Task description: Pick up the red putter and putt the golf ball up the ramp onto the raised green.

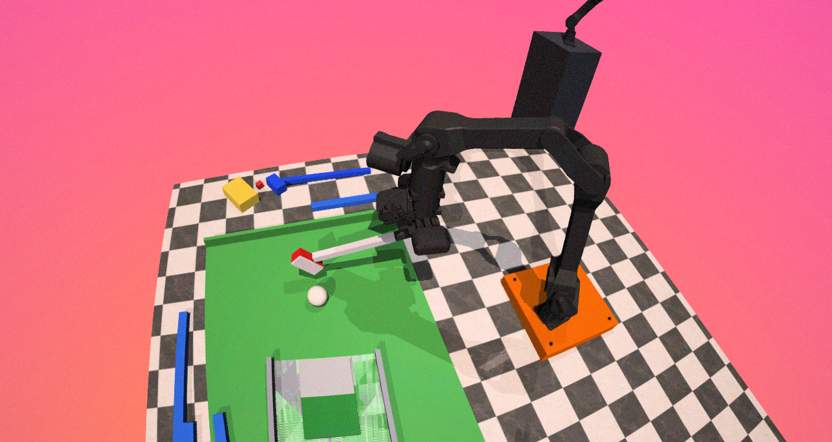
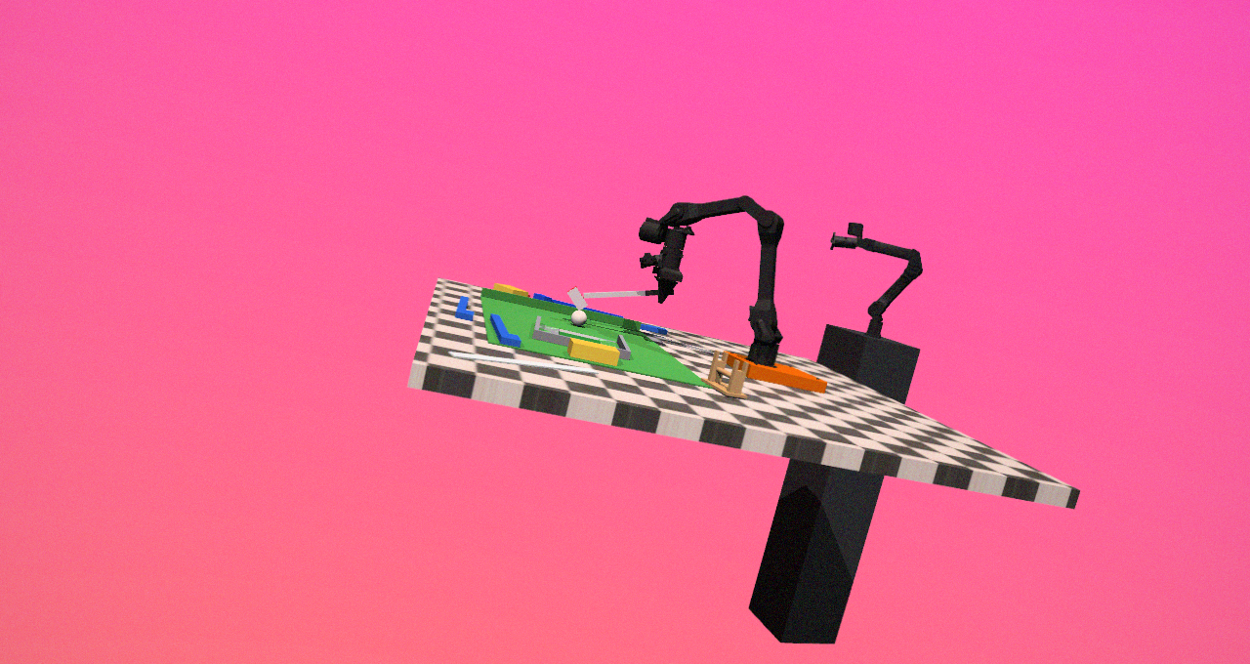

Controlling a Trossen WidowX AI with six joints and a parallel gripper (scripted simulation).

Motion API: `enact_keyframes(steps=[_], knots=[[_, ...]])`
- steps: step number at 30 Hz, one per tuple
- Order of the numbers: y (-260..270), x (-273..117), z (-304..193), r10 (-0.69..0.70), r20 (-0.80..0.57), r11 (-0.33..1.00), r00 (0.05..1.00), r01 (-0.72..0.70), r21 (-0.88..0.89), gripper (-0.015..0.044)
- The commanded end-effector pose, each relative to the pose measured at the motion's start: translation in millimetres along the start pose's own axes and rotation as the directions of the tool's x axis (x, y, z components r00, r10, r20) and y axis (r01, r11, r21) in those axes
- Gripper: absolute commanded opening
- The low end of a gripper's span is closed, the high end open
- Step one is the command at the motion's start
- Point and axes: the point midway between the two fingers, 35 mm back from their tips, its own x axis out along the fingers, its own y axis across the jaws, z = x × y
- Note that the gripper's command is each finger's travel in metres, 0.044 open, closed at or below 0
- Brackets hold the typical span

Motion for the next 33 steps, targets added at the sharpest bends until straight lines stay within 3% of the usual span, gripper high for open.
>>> enact_keyframes(steps=[1,20,33], knots=[[-1,6,1,-0.004,0.006,1.000,1.000,0.004,0.003,0.0000],[-1,34,1,-0.004,0.006,1.000,1.000,0.004,0.003,0.0000],[-3,32,0,-0.002,0.003,1.000,1.000,0.002,0.004,0.0000]])
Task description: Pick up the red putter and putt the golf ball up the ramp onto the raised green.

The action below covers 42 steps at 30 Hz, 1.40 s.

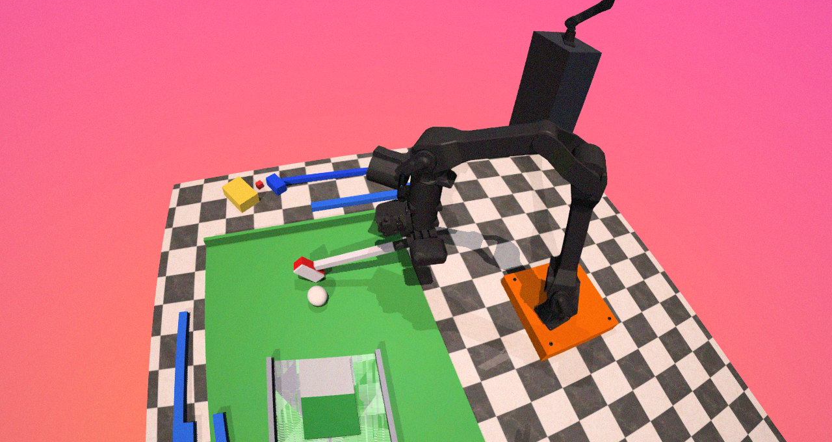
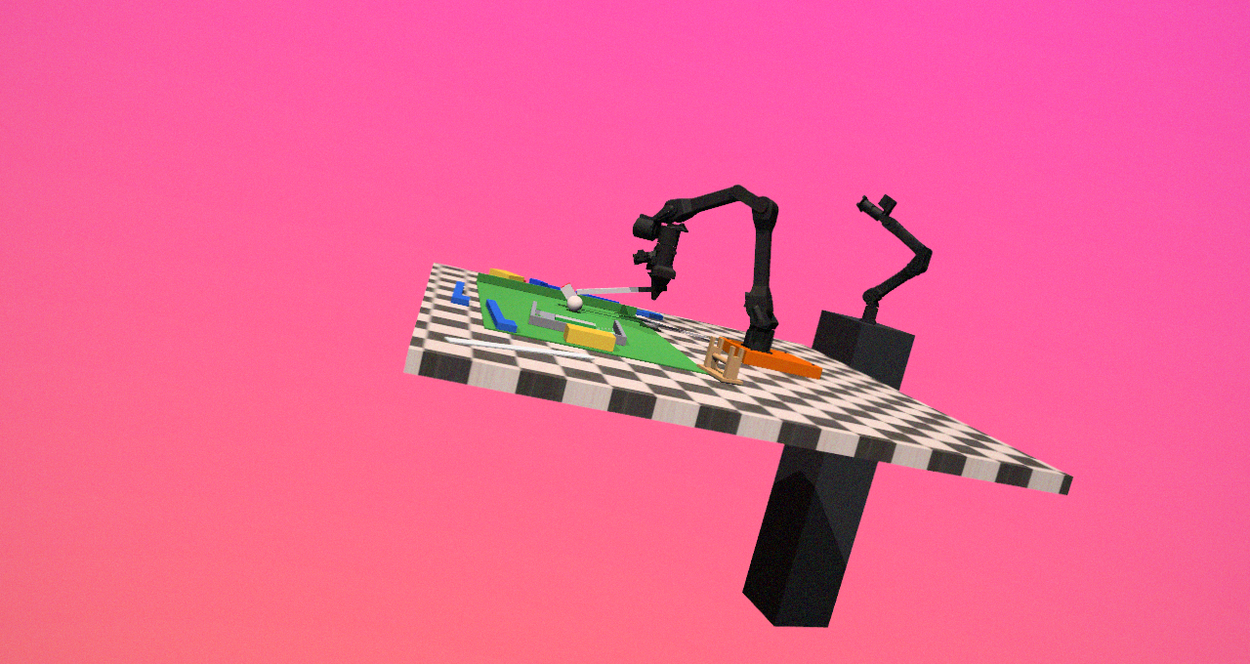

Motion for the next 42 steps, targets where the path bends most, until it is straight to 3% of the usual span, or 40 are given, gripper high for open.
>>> enact_keyframes(steps=[1,7,16,28,35,42], knots=[[-5,0,1,-0.002,0.002,1.000,1.000,0.002,-0.001,0.0000],[-29,3,1,-0.006,0.005,1.000,1.000,0.006,-0.002,0.0000],[-25,4,0,-0.002,0.000,1.000,1.000,0.002,0.005,0.0000],[107,3,0,0.006,0.005,1.000,1.000,-0.006,-0.002,0.0000],[108,-1,0,0.006,0.005,1.000,1.000,-0.006,-0.002,0.0000],[108,-31,2,0.006,0.005,1.000,1.000,-0.006,-0.002,0.0000]])
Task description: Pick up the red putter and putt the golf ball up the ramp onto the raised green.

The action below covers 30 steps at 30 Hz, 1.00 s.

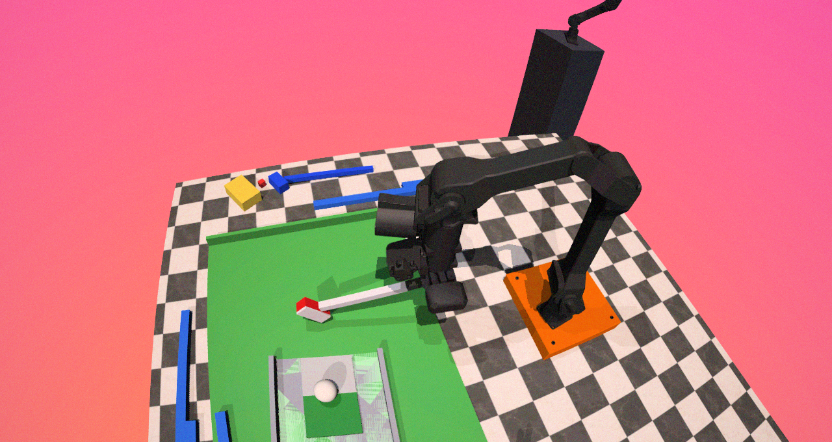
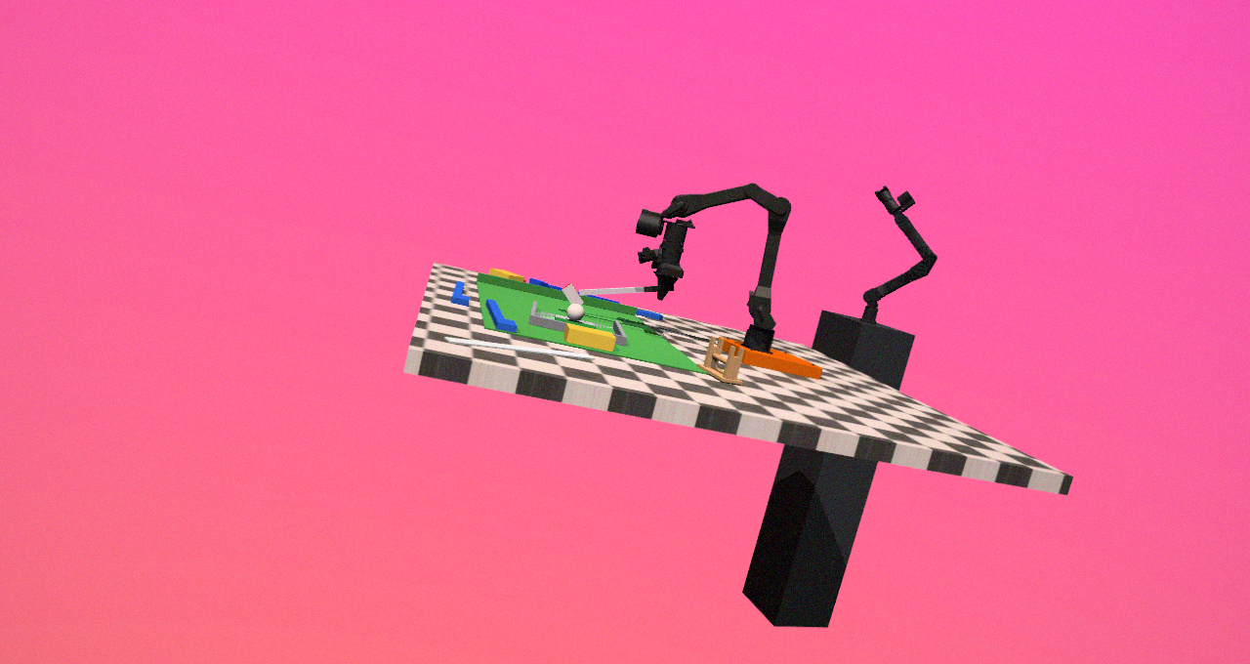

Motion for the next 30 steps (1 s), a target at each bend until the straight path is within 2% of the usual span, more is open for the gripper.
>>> enact_keyframes(steps=[1,7,9,30], knots=[[0,-22,2,-0.005,0.017,1.000,1.000,0.005,0.005,0.0000],[0,-43,0,-0.005,0.017,1.000,1.000,0.005,0.005,0.0000],[0,-34,1,-0.003,0.014,1.000,1.000,0.003,0.000,0.0000],[0,-34,1,-0.003,0.014,1.000,1.000,0.003,0.000,0.0000]])
